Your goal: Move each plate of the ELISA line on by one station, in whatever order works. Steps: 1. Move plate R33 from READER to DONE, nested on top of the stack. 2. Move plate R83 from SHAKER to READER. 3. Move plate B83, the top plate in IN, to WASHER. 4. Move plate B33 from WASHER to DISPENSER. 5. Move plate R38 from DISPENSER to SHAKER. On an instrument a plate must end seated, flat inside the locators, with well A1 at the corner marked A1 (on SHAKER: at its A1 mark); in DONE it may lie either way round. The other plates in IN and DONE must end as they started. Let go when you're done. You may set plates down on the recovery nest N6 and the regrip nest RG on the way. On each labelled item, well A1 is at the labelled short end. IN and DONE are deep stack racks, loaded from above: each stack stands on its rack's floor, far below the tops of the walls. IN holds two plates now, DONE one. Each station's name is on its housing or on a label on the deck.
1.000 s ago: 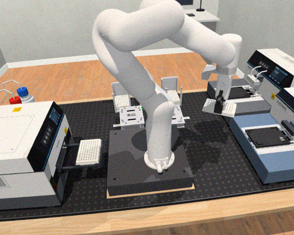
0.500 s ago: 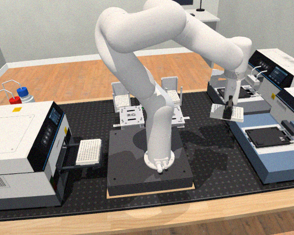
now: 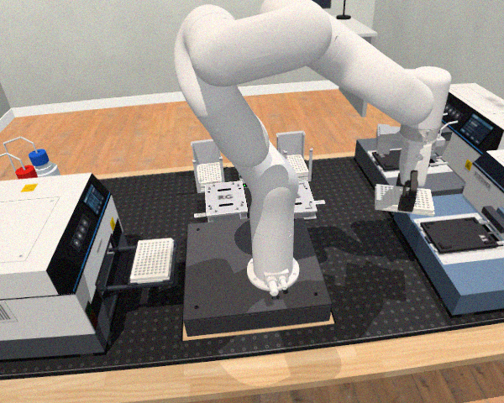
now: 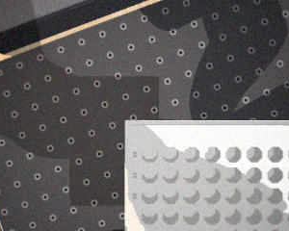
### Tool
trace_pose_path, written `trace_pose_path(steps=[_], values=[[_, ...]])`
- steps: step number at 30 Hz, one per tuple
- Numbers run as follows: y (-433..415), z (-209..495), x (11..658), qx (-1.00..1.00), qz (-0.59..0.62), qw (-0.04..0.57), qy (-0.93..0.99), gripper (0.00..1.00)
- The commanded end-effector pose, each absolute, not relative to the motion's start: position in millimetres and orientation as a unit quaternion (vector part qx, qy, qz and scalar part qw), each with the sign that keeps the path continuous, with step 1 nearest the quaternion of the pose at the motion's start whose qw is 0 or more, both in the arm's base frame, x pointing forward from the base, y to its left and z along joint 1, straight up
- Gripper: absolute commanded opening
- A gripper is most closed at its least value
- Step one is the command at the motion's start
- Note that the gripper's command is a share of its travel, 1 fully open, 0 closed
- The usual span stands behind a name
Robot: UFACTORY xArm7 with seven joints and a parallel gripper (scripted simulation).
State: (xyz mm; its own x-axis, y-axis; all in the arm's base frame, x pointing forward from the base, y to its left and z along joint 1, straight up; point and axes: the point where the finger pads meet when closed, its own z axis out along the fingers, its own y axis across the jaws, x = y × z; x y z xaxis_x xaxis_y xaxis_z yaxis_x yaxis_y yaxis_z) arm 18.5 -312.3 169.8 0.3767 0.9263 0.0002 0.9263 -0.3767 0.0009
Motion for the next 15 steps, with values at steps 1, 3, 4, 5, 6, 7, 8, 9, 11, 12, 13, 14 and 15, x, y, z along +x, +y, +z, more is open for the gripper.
trace_pose_path(steps=[1, 3, 4, 5, 6, 7, 8, 9, 11, 12, 13, 14, 15], values=[[-328, 171, 16, 0.815, 0.001, 0.002, 0.579, 0.00], [-332, 171, 16, 0.812, 0.001, 0.002, 0.584, 0.00], [-332, 171, 16, 0.812, 0.001, 0.002, 0.584, 0.00], [-335, 171, 16, 0.808, 0.001, 0.002, 0.589, 0.00], [-338, 171, 15, 0.805, 0.001, 0.002, 0.593, 0.00], [-342, 171, 15, 0.805, 0.000, 0.002, 0.593, 0.00], [-345, 171, 15, 0.805, 0.000, 0.002, 0.593, 0.00], [-348, 171, 14, 0.805, 0.000, 0.002, 0.593, 0.00], [-355, 171, 13, 0.805, 0.000, 0.002, 0.593, 0.00], [-358, 171, 13, 0.805, 0.000, 0.002, 0.593, 0.00], [-360, 171, 13, 0.805, 0.000, 0.002, 0.593, 0.00], [-360, 171, 13, 0.805, 0.000, 0.002, 0.593, 0.00], [-363, 171, 12, 0.802, 0.000, 0.002, 0.598, 0.00]])
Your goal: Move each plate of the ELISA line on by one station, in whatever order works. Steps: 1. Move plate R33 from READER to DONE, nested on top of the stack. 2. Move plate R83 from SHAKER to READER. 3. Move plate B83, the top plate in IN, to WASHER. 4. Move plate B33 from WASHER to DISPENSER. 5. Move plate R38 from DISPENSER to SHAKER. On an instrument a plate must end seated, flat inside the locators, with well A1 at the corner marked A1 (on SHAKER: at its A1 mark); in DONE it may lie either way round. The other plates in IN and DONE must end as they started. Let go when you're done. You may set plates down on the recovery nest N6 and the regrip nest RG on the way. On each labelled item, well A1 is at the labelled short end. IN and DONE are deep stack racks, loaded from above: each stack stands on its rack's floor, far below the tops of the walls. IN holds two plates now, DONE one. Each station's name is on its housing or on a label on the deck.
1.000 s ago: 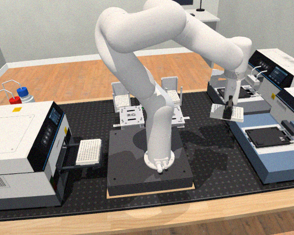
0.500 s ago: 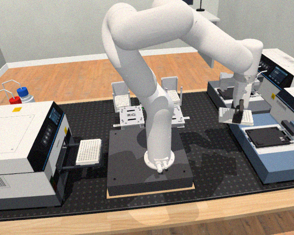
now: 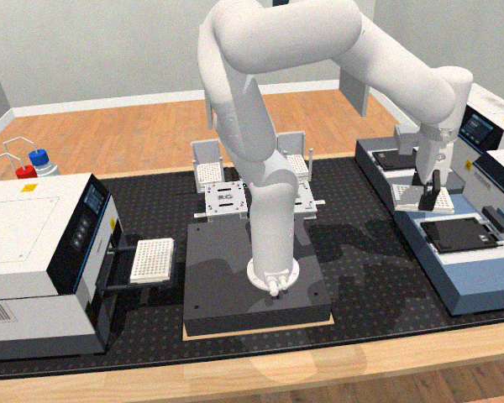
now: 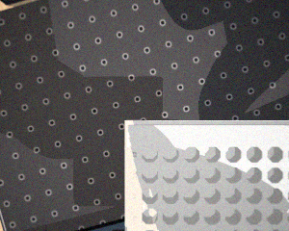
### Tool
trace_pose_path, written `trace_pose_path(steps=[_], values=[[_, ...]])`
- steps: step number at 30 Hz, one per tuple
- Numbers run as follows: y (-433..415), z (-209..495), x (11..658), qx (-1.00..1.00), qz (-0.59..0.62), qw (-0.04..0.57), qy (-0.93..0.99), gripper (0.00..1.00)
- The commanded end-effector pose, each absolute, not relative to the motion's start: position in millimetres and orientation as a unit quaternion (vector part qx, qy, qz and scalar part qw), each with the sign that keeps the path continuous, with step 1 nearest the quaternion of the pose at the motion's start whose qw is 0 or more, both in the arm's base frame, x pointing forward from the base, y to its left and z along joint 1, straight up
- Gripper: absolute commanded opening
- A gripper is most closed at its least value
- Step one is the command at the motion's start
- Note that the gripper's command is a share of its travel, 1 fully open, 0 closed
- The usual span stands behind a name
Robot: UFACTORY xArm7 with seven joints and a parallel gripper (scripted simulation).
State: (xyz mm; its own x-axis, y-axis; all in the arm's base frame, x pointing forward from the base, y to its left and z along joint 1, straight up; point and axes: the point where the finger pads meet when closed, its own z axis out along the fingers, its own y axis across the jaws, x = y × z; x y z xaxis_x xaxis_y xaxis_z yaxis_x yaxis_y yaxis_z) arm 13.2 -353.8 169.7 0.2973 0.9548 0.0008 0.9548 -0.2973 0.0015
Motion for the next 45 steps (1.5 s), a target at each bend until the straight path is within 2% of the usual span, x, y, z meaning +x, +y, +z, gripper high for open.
trace_pose_path(steps=[1, 45], values=[[-367, 171, 12, 0.798, 0.000, 0.002, 0.603, 0.00], [-477, 171, 0, 0.723, 0.000, 0.002, 0.691, 0.00]])
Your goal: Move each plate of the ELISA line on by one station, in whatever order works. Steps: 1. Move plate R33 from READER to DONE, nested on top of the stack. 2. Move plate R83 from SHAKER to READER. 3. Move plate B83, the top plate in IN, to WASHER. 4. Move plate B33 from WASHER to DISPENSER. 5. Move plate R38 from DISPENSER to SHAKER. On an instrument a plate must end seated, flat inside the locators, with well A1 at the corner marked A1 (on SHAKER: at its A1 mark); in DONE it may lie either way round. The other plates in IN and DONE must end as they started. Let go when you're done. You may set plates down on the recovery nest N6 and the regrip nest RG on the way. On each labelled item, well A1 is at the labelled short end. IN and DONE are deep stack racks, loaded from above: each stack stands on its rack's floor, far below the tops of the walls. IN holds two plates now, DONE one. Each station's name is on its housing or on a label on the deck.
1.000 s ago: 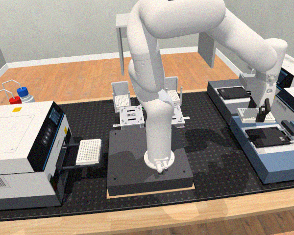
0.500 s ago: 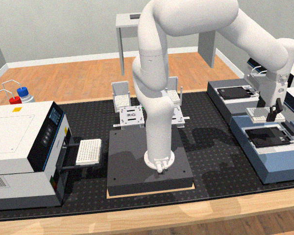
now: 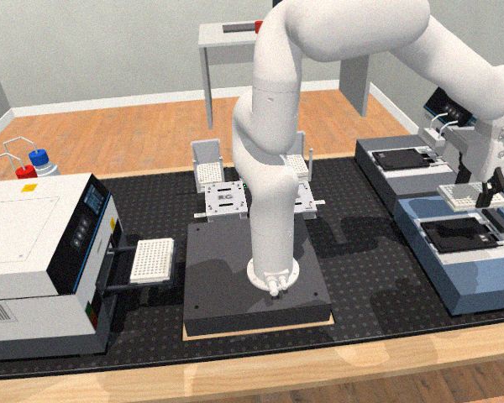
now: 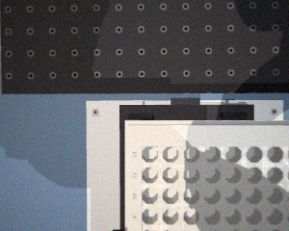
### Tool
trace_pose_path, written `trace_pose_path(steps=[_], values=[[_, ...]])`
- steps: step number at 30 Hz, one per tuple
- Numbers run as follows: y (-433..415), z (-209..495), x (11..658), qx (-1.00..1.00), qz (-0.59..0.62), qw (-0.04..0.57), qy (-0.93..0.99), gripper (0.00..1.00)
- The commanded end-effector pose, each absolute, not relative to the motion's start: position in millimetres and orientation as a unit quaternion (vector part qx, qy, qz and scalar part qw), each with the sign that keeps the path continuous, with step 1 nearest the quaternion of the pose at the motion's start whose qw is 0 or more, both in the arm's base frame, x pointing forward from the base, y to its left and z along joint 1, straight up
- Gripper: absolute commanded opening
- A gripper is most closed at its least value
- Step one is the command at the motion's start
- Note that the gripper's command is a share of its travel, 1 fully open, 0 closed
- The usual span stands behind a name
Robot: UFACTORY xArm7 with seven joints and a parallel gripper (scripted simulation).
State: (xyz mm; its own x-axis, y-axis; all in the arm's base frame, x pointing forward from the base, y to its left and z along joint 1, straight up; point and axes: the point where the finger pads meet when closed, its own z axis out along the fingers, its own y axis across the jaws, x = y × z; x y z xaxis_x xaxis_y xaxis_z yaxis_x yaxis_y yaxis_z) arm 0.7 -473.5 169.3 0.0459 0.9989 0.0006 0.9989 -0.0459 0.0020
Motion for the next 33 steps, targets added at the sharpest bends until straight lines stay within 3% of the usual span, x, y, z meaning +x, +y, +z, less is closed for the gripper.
trace_pose_path(steps=[1, 33], values=[[-477, 171, 0, 0.723, 0.000, 0.002, 0.691, 0.00], [-477, 154, 0, 0.723, 0.000, 0.002, 0.691, 0.00]])
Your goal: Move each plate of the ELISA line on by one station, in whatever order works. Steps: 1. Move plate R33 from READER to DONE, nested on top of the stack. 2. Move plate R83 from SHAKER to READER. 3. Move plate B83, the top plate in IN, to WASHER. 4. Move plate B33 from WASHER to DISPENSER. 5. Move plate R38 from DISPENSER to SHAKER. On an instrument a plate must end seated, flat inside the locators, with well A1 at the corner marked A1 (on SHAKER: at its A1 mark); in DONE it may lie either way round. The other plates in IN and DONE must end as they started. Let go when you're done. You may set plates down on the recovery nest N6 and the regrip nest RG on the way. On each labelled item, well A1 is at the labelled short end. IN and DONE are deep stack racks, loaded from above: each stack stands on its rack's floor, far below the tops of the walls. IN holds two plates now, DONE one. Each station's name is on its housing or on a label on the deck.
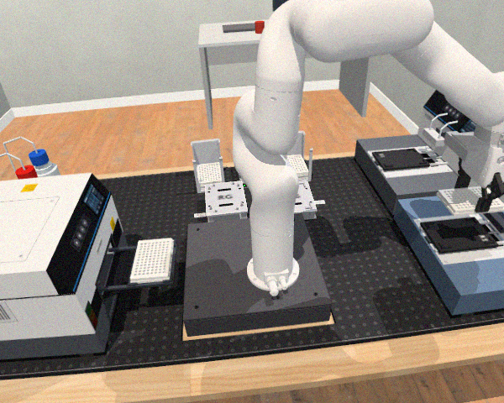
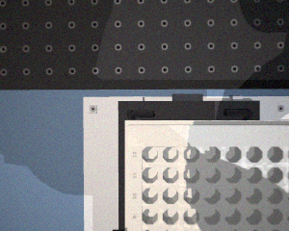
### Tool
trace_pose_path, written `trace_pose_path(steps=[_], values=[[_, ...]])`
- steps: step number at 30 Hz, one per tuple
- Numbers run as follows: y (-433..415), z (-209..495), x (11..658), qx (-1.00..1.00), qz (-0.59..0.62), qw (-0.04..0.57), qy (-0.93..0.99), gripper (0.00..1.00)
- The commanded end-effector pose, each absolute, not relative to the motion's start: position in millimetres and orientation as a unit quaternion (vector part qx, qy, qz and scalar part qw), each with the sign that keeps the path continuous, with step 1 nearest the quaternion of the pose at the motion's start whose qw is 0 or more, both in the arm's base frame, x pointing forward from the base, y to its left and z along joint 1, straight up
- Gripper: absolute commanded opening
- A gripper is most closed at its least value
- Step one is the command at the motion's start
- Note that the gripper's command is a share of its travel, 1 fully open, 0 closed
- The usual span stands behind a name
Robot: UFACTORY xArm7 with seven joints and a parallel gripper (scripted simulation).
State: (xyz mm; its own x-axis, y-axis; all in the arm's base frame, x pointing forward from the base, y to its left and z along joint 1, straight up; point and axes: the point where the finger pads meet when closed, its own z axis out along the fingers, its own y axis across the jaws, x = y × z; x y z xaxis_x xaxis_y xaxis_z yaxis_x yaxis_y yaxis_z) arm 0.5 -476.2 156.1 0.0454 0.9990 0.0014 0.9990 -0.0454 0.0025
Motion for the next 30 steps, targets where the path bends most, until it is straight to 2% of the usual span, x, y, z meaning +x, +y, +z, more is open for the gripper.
trace_pose_path(steps=[1, 30], values=[[-477, 152, 0, 0.723, 0.000, 0.002, 0.691, 0.00], [-477, 119, 1, 0.723, 0.000, 0.002, 0.691, 0.00]])
